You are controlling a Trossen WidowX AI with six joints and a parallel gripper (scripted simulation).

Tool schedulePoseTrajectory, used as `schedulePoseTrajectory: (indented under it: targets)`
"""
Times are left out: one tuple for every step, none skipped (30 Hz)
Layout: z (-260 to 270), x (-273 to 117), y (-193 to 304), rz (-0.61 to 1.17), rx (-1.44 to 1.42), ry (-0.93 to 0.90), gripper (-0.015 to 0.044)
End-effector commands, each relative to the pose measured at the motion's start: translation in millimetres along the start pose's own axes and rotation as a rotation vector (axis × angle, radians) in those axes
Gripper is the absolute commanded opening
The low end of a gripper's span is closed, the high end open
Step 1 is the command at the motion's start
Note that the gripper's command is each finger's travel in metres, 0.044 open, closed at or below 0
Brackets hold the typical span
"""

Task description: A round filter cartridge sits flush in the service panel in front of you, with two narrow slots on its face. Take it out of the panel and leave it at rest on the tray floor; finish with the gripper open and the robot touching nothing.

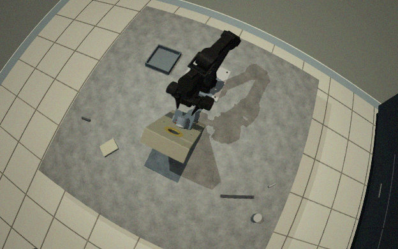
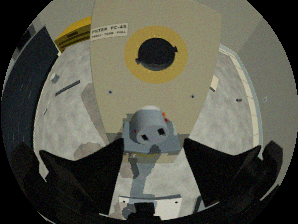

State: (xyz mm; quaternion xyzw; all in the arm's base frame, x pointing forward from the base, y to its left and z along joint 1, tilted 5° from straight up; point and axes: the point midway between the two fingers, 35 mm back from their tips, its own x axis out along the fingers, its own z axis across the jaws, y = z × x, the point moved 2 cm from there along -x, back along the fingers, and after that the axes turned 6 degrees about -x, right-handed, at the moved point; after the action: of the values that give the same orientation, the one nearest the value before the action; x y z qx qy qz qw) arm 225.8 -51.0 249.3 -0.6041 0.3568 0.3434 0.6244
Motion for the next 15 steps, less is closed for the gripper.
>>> schedulePoseTrajectory:
  targets:
    - [0,8,5,0.023,0.017,0.000,0.0305]
    - [0,10,5,0.023,0.017,0.000,0.0305]
    - [0,11,5,0.023,0.017,0.000,0.0305]
    - [0,13,4,0.023,0.017,0.000,0.0305]
    - [0,15,4,0.023,0.017,0.000,0.0305]
    - [0,16,4,0.023,0.017,0.000,0.0305]
    - [0,18,4,0.023,0.017,0.000,0.0305]
    - [0,20,4,0.023,0.017,0.000,0.0305]
    - [0,21,4,0.023,0.017,0.000,0.0305]
    - [0,23,4,0.022,0.017,0.000,0.0305]
    - [0,24,4,0.022,0.017,0.000,0.0305]
    - [0,26,4,0.022,0.017,0.000,0.0305]
    - [0,28,4,0.022,0.017,0.000,0.0305]
    - [0,29,4,0.022,0.017,0.000,0.0305]
    - [0,31,4,0.022,0.017,0.000,0.0305]
